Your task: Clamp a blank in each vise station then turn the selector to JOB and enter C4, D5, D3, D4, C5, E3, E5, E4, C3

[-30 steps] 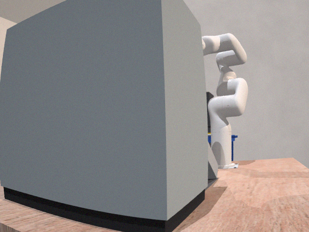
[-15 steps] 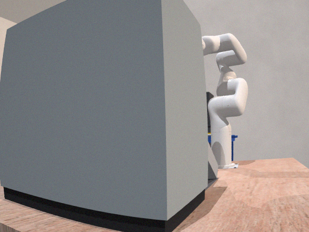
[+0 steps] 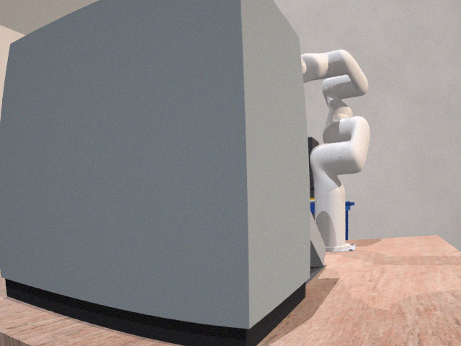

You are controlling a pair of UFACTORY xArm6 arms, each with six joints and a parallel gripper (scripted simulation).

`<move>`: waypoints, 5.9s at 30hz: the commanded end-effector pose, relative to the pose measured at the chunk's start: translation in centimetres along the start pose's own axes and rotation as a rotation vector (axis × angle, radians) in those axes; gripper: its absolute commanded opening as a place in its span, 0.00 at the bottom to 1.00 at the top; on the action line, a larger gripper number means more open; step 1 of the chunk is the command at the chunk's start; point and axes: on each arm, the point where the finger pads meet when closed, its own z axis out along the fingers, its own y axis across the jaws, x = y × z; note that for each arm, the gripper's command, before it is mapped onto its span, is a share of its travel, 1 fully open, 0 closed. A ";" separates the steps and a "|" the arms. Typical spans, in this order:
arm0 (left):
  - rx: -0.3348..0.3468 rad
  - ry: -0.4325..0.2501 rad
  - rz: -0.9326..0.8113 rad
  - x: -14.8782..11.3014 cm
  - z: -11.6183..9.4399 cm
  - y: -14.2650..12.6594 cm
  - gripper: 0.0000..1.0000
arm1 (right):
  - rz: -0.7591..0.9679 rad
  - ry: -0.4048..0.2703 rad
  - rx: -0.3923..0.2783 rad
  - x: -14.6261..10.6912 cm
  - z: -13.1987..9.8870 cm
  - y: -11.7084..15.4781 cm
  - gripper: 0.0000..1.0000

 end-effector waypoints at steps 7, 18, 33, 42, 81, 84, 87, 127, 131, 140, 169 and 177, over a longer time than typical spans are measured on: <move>-0.005 -0.001 -0.001 0.0 -0.2 0.2 1.00 | 0.000 0.005 0.003 0.1 0.0 -0.1 0.00; -0.005 -0.001 -0.001 0.0 -0.2 0.2 1.00 | 0.000 0.005 0.003 0.1 0.3 -0.1 0.00; -0.005 -0.001 -0.001 0.0 -0.2 0.2 1.00 | 0.000 0.005 0.003 0.1 0.6 -0.1 0.00; -0.005 -0.001 -0.001 0.0 -0.2 0.2 1.00 | 0.000 0.005 0.003 0.1 0.8 -0.1 0.00; -0.005 -0.001 -0.001 0.0 -0.2 0.2 1.00 | 0.000 0.005 0.003 0.1 -11.5 -0.1 0.69; -0.005 -0.001 -0.001 0.0 -0.2 0.2 1.00 | 0.001 0.005 0.003 0.7 -11.5 1.0 0.69; -0.005 -0.001 -0.001 0.0 -0.2 0.2 1.00 | 0.009 0.005 0.002 3.2 -11.4 6.8 0.69; -0.005 -0.001 -0.001 0.0 -0.2 0.2 1.00 | 0.024 0.005 0.001 6.2 5.7 20.3 0.69; -0.005 -0.001 -0.001 0.0 -0.2 0.2 1.00 | 0.024 0.005 0.001 6.2 6.3 20.3 0.69; -0.005 -0.001 -0.001 0.0 -0.2 0.2 1.00 | 0.024 0.005 0.001 6.2 6.4 20.3 0.69; -0.005 -0.001 -0.001 0.0 -0.2 0.2 1.00 | 0.024 0.005 0.001 6.2 8.3 20.3 0.00; -0.005 -0.001 -0.001 0.0 -0.2 0.2 1.00 | 0.024 0.005 0.001 6.2 8.3 20.3 0.00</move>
